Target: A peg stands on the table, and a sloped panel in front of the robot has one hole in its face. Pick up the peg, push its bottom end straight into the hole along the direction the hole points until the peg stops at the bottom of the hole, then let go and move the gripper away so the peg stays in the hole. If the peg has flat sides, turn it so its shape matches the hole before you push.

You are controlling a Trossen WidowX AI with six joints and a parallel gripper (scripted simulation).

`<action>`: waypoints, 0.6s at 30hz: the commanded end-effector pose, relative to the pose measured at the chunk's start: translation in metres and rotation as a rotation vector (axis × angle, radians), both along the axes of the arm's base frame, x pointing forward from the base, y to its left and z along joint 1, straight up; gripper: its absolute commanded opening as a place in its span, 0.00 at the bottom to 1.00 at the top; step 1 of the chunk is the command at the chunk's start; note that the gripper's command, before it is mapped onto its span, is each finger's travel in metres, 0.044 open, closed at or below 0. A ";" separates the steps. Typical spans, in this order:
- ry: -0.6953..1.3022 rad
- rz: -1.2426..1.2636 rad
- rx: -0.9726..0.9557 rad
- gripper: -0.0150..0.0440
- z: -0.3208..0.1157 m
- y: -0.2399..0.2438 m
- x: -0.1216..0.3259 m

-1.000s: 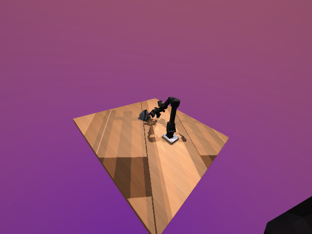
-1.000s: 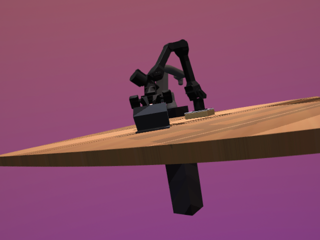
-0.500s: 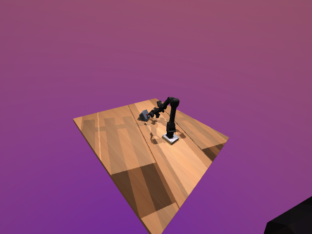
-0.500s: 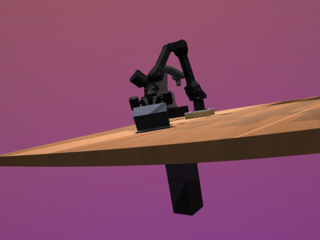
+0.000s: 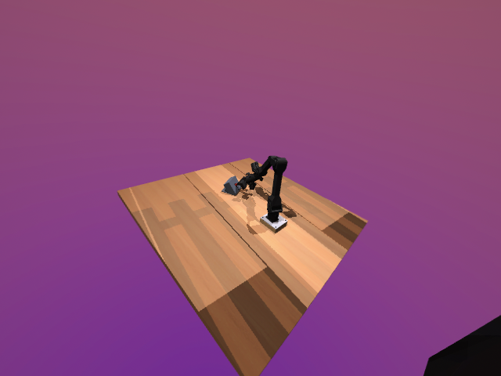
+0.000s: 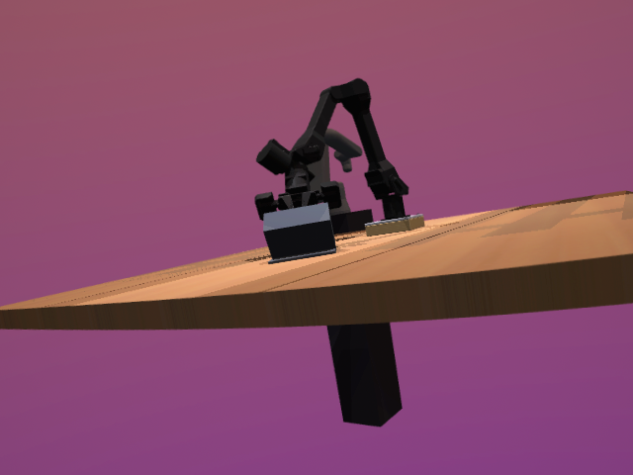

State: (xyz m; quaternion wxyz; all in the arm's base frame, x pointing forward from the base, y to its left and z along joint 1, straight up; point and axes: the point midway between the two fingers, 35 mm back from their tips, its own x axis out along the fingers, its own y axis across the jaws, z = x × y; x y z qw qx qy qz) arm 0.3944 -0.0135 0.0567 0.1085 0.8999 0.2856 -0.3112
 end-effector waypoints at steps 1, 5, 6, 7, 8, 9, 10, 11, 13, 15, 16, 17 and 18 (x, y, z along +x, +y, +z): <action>0.000 0.000 0.000 0.25 0.000 0.000 0.000; 0.000 0.000 0.000 0.25 0.000 0.000 0.000; 0.000 0.000 0.000 0.25 0.000 0.000 0.000; 0.000 0.000 0.000 0.25 0.000 0.000 0.000; 0.000 0.000 0.000 0.25 0.000 0.000 0.000; 0.000 0.000 0.000 0.30 0.000 0.000 0.000; 0.000 0.000 0.000 0.34 0.000 0.000 0.000; 0.000 0.000 0.000 0.39 0.000 0.000 0.000; 0.000 0.000 0.000 0.48 0.000 0.000 0.000; 0.000 0.000 0.000 0.57 0.000 0.000 0.000; 0.000 0.000 0.000 0.61 0.000 0.000 0.000; 0.000 0.000 0.000 0.65 0.000 0.000 0.000; 0.000 0.000 0.000 0.70 0.000 0.000 0.000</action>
